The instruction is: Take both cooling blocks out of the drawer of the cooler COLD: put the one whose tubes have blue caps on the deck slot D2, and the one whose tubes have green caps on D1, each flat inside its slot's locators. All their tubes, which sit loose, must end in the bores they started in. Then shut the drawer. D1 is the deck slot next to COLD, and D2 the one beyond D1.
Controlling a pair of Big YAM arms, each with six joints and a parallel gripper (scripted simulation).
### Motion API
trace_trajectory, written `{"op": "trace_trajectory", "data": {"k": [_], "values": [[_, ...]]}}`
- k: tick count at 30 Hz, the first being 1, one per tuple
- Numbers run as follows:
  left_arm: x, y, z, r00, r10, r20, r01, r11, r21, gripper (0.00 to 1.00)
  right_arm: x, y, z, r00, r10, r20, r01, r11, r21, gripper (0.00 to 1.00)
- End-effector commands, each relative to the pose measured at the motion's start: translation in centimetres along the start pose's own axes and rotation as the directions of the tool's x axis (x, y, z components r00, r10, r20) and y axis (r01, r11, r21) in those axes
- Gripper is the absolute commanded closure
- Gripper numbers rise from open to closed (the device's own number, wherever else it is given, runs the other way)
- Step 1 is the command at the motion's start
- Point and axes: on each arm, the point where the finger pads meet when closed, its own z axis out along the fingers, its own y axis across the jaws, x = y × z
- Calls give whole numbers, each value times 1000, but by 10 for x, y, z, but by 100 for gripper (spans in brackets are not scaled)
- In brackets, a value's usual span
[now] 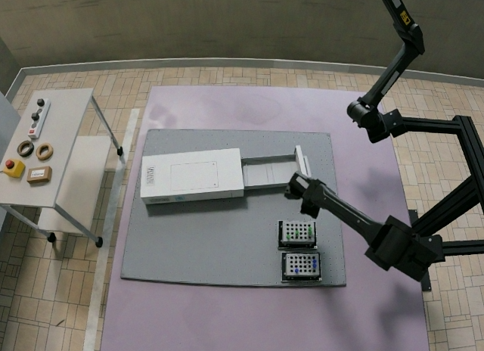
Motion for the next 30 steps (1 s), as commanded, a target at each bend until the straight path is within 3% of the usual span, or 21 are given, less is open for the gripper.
{"op": "trace_trajectory", "data": {"k": [1, 19, 30], "values": [[-25, -24, -11, 987, 155, 33, -156, 988, 12, 100, -12, -1, 1, 1000, -1, 18, 1, 1000, -1, 100], [-24, -87, -11, 849, 528, 36, -528, 849, 3, 100, -12, -1, 1, 1000, -1, 18, 1, 1000, -1, 100], [-24, -133, -12, 661, 749, 36, -750, 662, -6, 100, -12, -1, 1, 1000, -1, 18, 1, 1000, -1, 100]]}}
